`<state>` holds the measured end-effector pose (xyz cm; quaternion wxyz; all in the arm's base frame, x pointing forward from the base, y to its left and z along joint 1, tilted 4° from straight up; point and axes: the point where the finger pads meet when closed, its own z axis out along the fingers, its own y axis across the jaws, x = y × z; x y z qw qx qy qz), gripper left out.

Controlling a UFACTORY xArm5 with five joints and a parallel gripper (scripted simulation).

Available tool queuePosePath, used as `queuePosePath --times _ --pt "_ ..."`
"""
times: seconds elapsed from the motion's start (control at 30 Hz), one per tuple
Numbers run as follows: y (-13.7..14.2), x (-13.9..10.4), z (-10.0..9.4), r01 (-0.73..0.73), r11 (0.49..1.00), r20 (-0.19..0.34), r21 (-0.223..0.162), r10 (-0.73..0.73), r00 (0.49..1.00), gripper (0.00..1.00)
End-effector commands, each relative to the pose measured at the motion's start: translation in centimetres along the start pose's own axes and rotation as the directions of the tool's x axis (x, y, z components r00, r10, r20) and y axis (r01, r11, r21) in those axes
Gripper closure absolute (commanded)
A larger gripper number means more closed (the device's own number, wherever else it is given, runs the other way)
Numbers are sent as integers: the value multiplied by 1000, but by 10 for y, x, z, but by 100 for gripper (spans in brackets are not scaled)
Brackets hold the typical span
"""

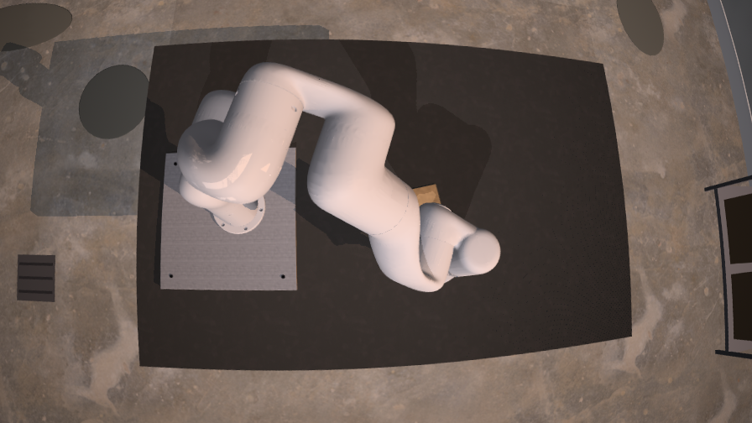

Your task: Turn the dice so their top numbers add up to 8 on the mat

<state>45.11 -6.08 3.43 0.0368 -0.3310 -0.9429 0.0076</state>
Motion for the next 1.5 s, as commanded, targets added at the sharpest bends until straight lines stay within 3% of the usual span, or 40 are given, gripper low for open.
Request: queuePosePath --times 0.0,0.97,1.47 --pt "1 -1 1 0 1000 4 -2 0 1000 64" --pt "3 -1 40 0 1000 4 -2 0 1000 64" --pt "4 -1 46 0 1000 4 -2 0 1000 64"
